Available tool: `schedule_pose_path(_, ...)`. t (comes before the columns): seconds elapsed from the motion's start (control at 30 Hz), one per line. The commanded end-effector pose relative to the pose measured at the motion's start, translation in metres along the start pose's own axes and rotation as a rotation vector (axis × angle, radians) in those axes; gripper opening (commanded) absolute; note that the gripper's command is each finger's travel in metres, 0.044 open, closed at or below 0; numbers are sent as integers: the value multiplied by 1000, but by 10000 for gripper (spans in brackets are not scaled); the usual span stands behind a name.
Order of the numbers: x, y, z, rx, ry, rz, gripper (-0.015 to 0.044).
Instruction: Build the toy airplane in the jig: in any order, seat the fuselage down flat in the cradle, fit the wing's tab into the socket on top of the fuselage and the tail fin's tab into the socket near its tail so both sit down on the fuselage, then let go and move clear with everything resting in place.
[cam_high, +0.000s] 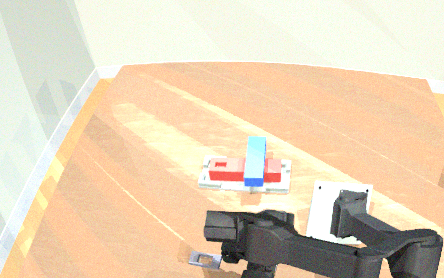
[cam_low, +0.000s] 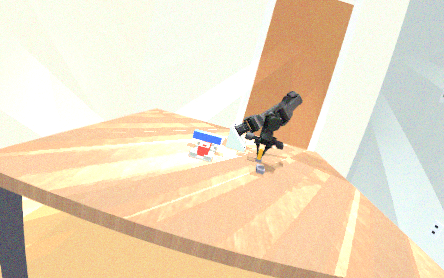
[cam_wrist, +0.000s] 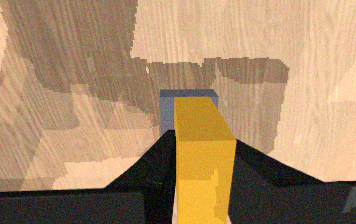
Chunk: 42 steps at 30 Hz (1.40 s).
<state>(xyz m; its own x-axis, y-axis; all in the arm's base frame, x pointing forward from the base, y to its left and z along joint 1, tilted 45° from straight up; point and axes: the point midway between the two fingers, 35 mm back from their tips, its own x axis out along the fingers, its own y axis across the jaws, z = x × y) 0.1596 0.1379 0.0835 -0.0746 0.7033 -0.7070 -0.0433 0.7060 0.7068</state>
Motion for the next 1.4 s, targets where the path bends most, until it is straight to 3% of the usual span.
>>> schedule_pose_path(0.0,-2,1,0,-1,-2,0,0)
schedule_pose_path(1.37,-127,1,-2,-46,-111,-63,0)
